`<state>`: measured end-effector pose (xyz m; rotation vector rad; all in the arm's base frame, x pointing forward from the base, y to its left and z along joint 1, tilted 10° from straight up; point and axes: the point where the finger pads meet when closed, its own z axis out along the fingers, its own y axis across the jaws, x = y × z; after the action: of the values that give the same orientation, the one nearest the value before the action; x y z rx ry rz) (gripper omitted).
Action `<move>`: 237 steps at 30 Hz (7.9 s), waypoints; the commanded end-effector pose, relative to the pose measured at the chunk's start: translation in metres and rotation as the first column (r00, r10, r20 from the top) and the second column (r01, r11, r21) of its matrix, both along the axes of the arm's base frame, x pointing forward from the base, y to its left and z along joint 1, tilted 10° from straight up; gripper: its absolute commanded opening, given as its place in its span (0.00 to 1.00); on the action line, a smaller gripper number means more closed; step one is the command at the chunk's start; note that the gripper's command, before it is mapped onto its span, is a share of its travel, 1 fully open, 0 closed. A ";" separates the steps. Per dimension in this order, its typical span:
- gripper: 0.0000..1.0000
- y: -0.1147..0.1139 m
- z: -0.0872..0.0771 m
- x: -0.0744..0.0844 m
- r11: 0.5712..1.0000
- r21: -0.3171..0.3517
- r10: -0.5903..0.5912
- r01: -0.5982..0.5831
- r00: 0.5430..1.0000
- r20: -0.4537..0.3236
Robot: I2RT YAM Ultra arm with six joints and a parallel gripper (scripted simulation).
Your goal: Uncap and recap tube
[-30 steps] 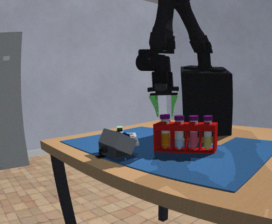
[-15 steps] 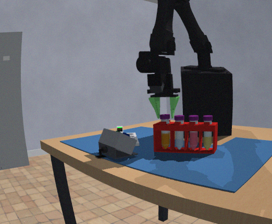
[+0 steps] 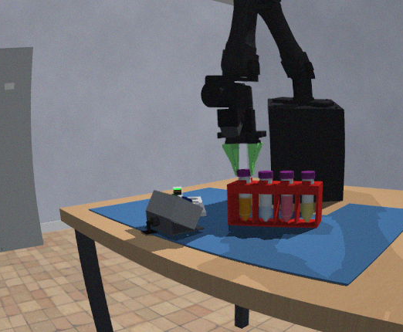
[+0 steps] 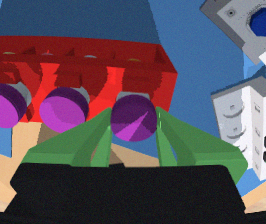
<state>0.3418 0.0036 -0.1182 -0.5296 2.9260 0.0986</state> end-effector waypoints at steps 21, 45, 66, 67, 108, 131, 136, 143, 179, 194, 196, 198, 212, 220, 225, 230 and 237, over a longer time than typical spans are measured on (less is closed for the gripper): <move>0.00 0.000 0.002 0.003 0.908 0.059 -0.413 0.415 0.910 -0.043; 0.49 0.000 0.001 0.004 0.709 0.087 -0.692 0.700 0.714 -0.102; 0.49 0.000 0.002 0.003 0.941 0.049 -0.333 0.334 0.942 -0.030; 0.49 0.000 0.002 0.003 0.954 0.044 -0.296 0.297 0.955 -0.025; 0.00 0.000 0.002 0.003 0.945 0.047 -0.322 0.323 0.946 -0.029; 0.49 0.000 0.001 0.003 0.709 0.087 -0.692 0.700 0.714 -0.102; 0.49 0.000 0.001 0.003 0.709 0.087 -0.692 0.700 0.714 -0.102; 0.49 0.000 0.001 0.003 0.737 0.085 -0.664 0.671 0.741 -0.095; 0.00 0.000 0.002 0.002 1.000 -0.001 -0.001 0.001 1.000 0.011; 0.00 0.000 0.001 0.002 0.973 0.034 -0.228 0.228 0.974 -0.015; 0.00 0.000 0.001 0.002 0.956 0.043 -0.291 0.292 0.956 -0.024; 0.00 0.000 0.001 0.002 0.934 0.051 -0.353 0.354 0.935 -0.033; 0.00 0.000 0.001 0.002 0.722 0.086 -0.679 0.686 0.727 -0.099; 0.49 0.000 0.000 0.002 0.709 0.087 -0.692 0.700 0.714 -0.102; 0.49 0.000 0.000 0.002 0.709 0.087 -0.692 0.700 0.714 -0.102; 0.49 0.000 0.000 0.002 0.709 0.087 -0.692 0.700 0.714 -0.102; 0.49 0.000 0.001 0.002 0.876 0.066 -0.475 0.478 0.878 -0.054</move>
<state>0.3416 0.0043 -0.1192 0.4230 2.9668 0.1770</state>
